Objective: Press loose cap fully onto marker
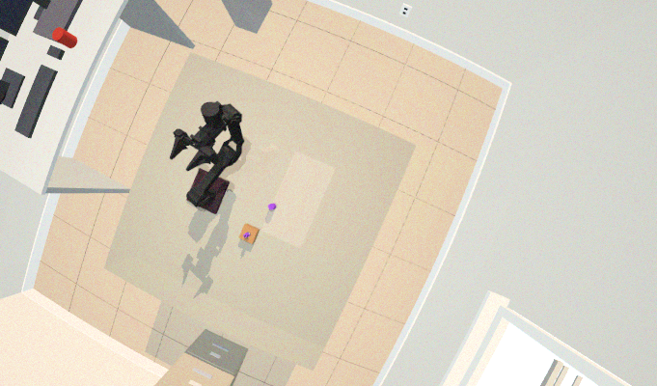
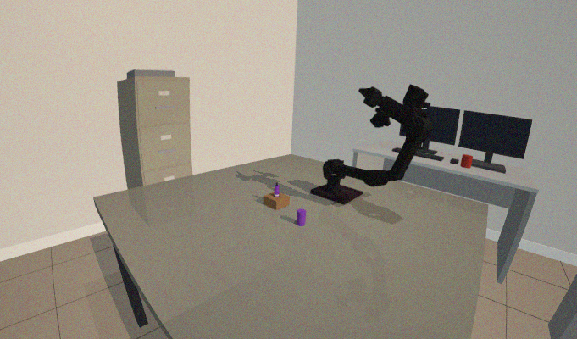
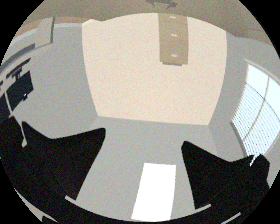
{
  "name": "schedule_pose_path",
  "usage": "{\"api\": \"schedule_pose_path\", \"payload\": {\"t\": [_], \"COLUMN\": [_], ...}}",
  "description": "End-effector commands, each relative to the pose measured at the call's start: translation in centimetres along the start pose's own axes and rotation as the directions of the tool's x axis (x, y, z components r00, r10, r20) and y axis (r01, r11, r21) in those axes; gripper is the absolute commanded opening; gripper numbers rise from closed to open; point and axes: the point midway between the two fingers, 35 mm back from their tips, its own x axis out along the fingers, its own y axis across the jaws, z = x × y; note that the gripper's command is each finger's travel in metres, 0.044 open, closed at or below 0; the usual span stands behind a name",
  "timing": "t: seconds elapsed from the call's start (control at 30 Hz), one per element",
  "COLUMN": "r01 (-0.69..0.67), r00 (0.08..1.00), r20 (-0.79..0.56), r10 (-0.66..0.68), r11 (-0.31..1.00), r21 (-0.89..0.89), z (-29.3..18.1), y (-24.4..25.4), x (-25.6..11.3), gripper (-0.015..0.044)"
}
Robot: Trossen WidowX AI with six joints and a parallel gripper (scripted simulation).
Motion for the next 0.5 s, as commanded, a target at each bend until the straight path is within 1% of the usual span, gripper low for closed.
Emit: {"api": "schedule_pose_path", "payload": {"t": [0.0,0.07,0.17,0.3,0.47], "r01": [0.005,0.038,0.085,0.082,-0.021], "r00": [1.000,0.997,0.971,0.903,0.748], "r20": [0.007,0.064,0.191,0.339,0.520], "r10": [-0.005,-0.045,-0.141,-0.263,-0.413], "r11": [1.000,0.995,0.958,0.881,0.768], "r21": [0.010,0.094,0.275,0.466,0.640], "z": [-0.1,-0.5,-1.1,-0.6,1.6], "y": [0.1,1.2,3.0,3.8,2.5], "x": [0.2,1.9,6.1,11.3,17.9], "gripper": [0.0374,0.0321,0.0248,0.0248,0.0248]}}
